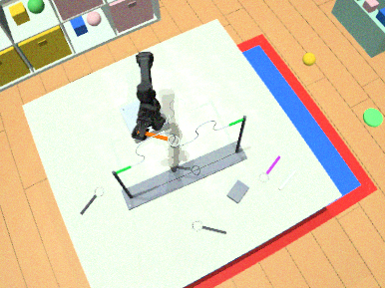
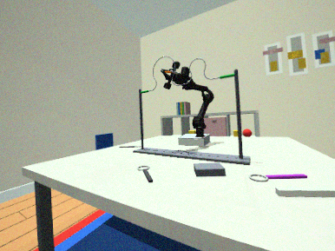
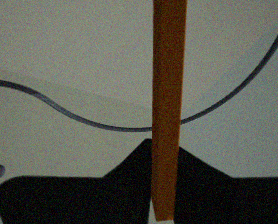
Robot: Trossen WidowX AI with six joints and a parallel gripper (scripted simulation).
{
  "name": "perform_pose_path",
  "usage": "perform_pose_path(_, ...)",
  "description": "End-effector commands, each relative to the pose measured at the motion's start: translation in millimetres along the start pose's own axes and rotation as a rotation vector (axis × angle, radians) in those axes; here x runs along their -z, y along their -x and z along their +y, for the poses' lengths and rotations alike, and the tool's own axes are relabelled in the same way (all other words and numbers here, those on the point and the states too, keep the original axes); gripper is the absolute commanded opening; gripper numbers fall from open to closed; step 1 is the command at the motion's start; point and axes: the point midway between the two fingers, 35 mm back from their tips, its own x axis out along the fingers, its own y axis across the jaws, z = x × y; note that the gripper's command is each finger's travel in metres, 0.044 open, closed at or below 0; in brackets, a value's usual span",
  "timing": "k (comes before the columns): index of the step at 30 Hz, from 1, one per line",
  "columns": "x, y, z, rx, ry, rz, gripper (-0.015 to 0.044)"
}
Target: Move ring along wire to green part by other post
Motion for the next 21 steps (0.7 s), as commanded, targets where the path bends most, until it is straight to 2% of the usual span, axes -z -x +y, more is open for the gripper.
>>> perform_pose_path(1, -0.8, 0.8, 2.5, 0.018, 0.037, -0.008, -0.015)
perform_pose_path(21, 1.2, 3.8, 34.4, -0.037, -0.061, 0.007, -0.015)
